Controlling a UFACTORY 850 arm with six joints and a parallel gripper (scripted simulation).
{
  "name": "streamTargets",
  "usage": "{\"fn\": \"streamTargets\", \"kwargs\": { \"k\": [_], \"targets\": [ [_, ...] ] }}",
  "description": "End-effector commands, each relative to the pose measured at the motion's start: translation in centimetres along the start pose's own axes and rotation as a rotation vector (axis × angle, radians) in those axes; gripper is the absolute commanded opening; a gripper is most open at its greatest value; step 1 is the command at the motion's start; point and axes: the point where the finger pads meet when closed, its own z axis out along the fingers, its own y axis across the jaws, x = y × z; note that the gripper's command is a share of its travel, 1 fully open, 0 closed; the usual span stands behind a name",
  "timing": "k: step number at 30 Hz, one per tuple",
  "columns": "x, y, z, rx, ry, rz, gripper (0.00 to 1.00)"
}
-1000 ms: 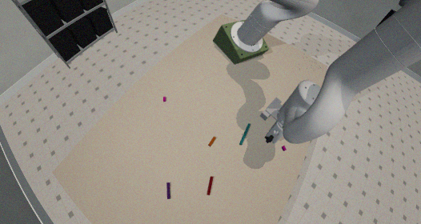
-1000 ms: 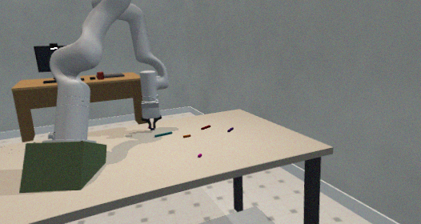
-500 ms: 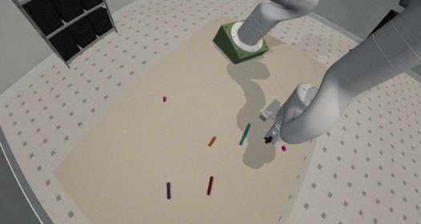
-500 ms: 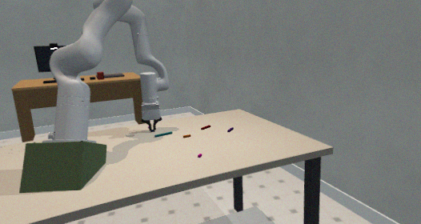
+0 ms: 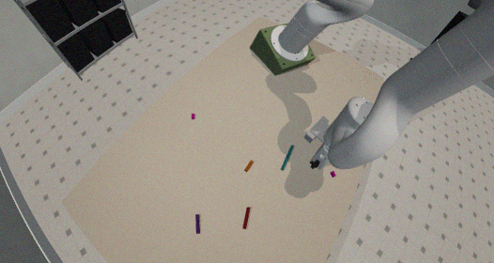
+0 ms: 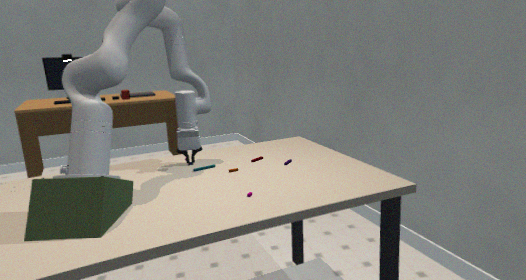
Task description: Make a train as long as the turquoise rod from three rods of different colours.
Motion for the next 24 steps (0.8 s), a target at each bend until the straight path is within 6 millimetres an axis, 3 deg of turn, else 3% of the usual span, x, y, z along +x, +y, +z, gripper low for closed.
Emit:
{"fn": "streamTargets", "kwargs": {
  "k": [1, 18, 24],
  "targets": [
    [-0.05, -0.05, -0.04, 0.001, -0.001, 0.0, 0.04],
    [-0.05, -0.05, -0.04, 0.001, -0.001, 0.0, 0.04],
    [-0.05, -0.05, -0.04, 0.001, -0.001, 0.0, 0.12]
  ]
}}
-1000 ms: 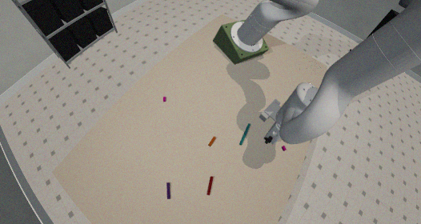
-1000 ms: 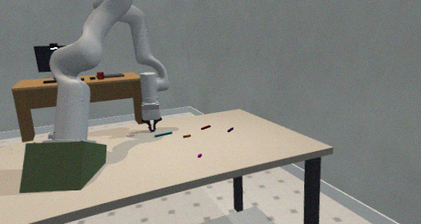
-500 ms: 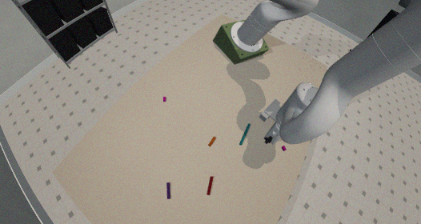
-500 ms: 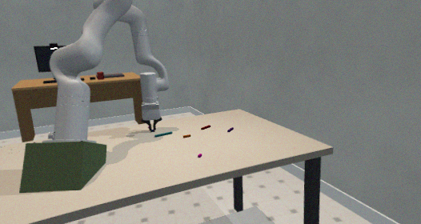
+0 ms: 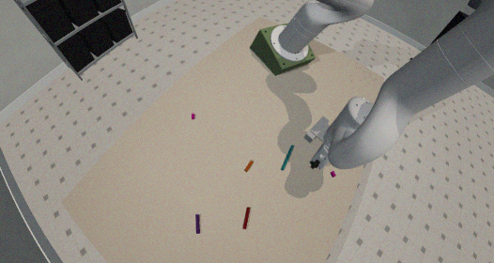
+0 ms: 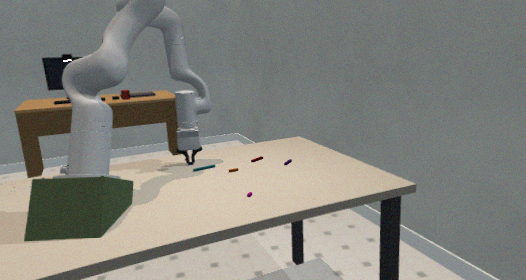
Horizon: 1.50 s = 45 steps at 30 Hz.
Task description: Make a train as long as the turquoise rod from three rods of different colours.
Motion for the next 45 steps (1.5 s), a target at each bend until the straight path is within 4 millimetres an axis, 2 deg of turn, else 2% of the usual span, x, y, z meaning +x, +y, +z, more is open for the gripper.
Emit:
{"fn": "streamTargets", "kwargs": {
  "k": [1, 3, 4, 8, 9, 24, 29, 38, 40, 45],
  "targets": [
    [-0.1, 0.0, 0.0, 0.001, -0.001, 0.0, 0.16],
    [-0.1, 0.0, 0.0, 0.001, -0.001, 0.0, 0.16],
    [-0.1, 0.0, 0.0, 0.001, -0.001, 0.0, 0.2],
    [-0.1, 0.0, 0.0, 0.001, -0.001, 0.0, 0.2],
    [-0.1, 0.0, 0.0, 0.001, -0.001, 0.0, 0.24],
    [-0.1, 0.0, -0.3, 0.001, -0.001, 0.0, 0.24],
    [0.0, 0.0, -1.6, 0.001, -0.001, 0.0, 0.24],
    [0.0, 0.0, -5.6, 0.001, -0.001, 0.0, 0.24],
    [0.0, 0.0, -5.6, 0.001, -0.001, 0.0, 0.24],
    [0.0, 0.0, -7.5, 0.001, -0.001, 0.0, 0.24]
  ]
}}
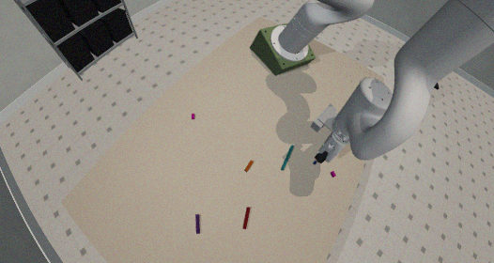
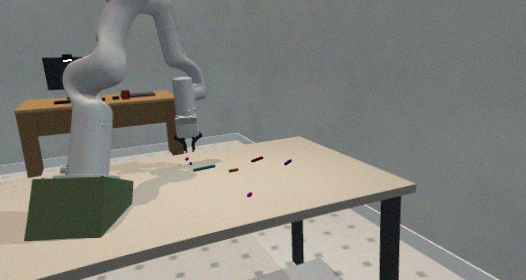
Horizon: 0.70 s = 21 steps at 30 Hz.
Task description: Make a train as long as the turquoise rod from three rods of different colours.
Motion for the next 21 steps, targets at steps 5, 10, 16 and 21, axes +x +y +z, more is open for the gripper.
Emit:
{"fn": "streamTargets", "kwargs": {
  "k": [5, 10, 16, 21],
  "targets": [
    [-0.1, -0.1, -2.8, -0.02, 0.012, 0.001, 0.24],
    [-0.1, -0.1, -3.1, -0.02, 0.012, 0.001, 0.24],
    [-0.1, -0.1, -3.1, -0.02, 0.012, 0.001, 1.0],
    [-0.1, -0.1, -3.1, -0.02, 0.012, 0.001, 1.0]
  ]
}}
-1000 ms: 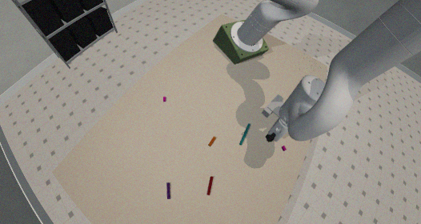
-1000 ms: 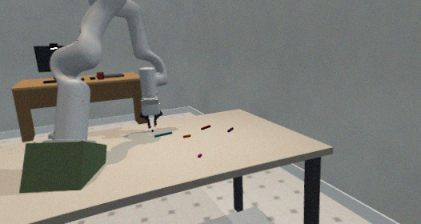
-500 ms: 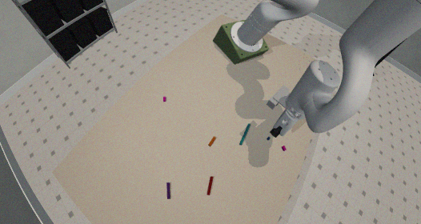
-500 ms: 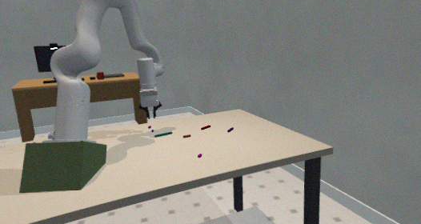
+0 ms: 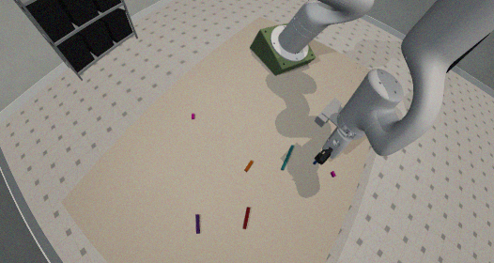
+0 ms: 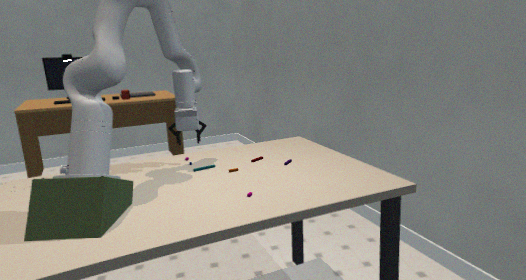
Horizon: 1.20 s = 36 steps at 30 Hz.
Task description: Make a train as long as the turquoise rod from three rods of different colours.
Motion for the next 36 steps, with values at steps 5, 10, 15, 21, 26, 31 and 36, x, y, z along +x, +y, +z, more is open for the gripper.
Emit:
{"fn": "streamTargets", "kwargs": {
  "k": [5, 10, 15, 21, 26, 31, 36],
  "targets": [
    [-0.1, -0.1, -0.1, -0.003, 0.004, 0.0, 1.0],
    [-0.1, -0.1, -0.1, -0.003, 0.004, 0.0, 1.0],
    [-0.4, 0.0, 0.0, -0.003, 0.004, 0.015, 1.0],
    [-4.2, 0.4, 1.2, -0.005, 0.007, 0.205, 1.0],
    [-6.2, 0.8, 1.8, -0.004, 0.007, 0.302, 1.0],
    [-8.4, 1.3, 2.4, -0.002, 0.004, 0.408, 1.0],
    [-8.5, 1.3, 2.5, -0.002, 0.004, 0.411, 0.24]
  ]
}}
